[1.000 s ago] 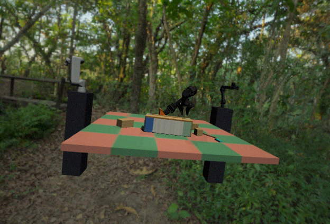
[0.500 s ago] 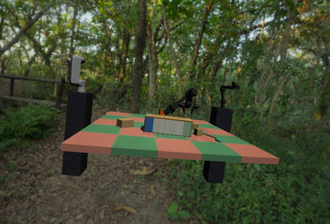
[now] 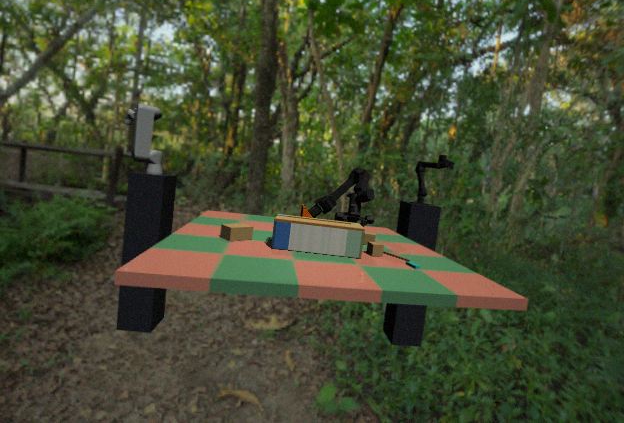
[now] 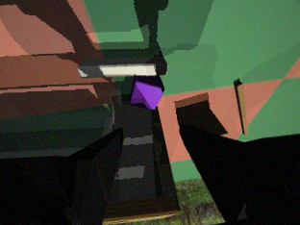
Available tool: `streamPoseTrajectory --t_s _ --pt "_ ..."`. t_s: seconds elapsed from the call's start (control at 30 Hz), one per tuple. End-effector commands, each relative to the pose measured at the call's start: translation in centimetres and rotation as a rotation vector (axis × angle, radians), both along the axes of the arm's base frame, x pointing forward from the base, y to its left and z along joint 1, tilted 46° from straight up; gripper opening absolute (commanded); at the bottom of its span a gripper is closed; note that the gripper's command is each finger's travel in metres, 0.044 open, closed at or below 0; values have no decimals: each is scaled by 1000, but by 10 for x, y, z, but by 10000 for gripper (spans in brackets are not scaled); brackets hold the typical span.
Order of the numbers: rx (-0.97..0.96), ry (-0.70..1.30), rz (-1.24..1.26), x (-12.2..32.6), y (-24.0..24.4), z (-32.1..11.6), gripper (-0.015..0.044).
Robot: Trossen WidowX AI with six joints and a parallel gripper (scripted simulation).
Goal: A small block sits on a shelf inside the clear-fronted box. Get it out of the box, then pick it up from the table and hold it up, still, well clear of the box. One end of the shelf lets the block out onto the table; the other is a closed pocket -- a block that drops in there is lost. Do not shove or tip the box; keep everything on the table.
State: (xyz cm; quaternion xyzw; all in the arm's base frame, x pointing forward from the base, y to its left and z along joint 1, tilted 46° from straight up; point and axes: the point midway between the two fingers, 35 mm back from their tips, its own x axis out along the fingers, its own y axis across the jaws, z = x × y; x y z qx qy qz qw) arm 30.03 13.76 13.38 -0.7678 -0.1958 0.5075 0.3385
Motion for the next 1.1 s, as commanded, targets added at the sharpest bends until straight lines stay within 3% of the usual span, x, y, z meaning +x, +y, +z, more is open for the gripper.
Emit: streamPoseTrajectory --t_s 0.0,1.07 --pt "-2 11 -3 -1 4 -7 285" --pt "2 11 -3 -2 40 -41 285"
